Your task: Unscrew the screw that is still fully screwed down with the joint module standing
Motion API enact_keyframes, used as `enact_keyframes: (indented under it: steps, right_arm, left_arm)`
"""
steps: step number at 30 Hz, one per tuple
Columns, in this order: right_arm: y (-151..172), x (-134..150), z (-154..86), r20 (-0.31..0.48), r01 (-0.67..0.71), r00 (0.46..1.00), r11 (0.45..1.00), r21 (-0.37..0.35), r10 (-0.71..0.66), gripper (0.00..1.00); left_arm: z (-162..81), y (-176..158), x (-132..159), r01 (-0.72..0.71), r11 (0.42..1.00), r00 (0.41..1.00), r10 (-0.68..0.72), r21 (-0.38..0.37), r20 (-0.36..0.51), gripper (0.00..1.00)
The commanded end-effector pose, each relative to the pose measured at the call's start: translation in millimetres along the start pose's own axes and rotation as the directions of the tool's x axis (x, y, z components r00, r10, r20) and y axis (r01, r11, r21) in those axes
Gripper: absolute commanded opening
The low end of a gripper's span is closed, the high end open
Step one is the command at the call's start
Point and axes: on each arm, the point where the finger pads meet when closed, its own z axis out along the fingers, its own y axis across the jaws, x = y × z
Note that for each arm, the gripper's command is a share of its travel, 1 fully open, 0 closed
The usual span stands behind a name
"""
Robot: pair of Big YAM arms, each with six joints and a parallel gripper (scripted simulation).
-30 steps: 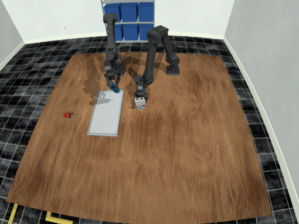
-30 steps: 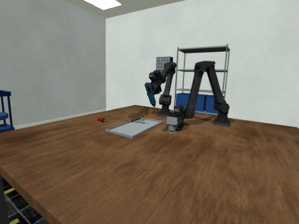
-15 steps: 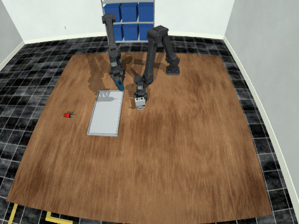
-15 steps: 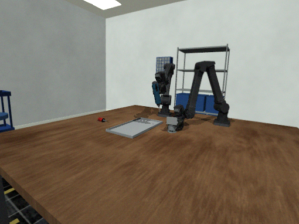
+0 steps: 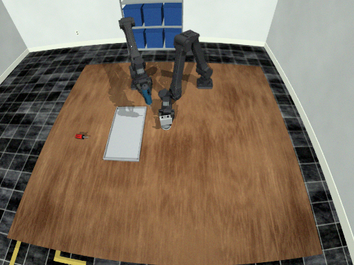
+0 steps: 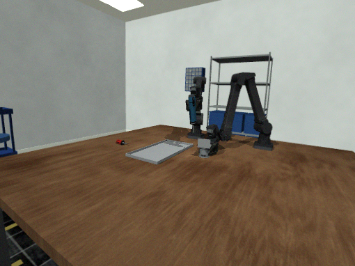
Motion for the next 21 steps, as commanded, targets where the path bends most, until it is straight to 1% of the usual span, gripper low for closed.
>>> enact_keyframes:
  steps: [1,2,6,7,16,18,19,21]
  right_arm:
    - [20.7,-47.8,-11.4,0.147,0.044,0.988,0.998,-0.046,-0.037,0.42]
    - [23.2,-76.5,-11.4,0.192,0.044,0.981,0.998,-0.048,-0.034,0.42]
    - [23.2,-76.5,-11.4,0.192,0.044,0.981,0.998,-0.048,-0.034,0.42]
    - [23.3,-38.0,-14.0,0.141,0.050,0.989,0.997,-0.054,-0.042,0.42]
    - [54.0,-40.5,-34.3,0.236,0.107,0.969,0.986,-0.125,-0.075,0.42]
    - [61.9,-51.7,-38.9,0.274,0.120,0.959,0.983,-0.140,-0.078,0.42]
    - [64.6,-78.0,-40.2,0.315,0.120,0.947,0.983,-0.139,-0.071,0.42]
    - [64.9,-81.1,-40.3,0.319,0.120,0.945,0.983,-0.139,-0.070,0.42]
  left_arm:
    - [1.8,-5.5,-7.9,0.012,1.000,1.000,-0.012,0.007,0.018,0.59]
    - [1.8,-5.5,-7.9,0.012,1.000,1.000,-0.012,0.007,0.018,0.59]
    - [1.8,-5.5,-7.9,0.012,1.000,1.000,-0.012,0.007,0.018,0.59]
    - [1.8,-5.5,-7.9,0.012,1.000,1.000,-0.012,0.007,0.018,0.59]
    - [1.8,-5.5,-7.9,0.012,1.000,1.000,-0.012,0.007,0.018,0.59]
    - [1.8,-5.5,-7.9,0.012,1.000,1.000,-0.012,0.007,0.018,0.59]
    - [1.8,-5.5,-7.9,0.012,1.000,1.000,-0.012,0.007,0.018,0.59]
    - [1.8,-5.5,-7.9,0.012,1.000,1.000,-0.012,0.007,0.018,0.59]
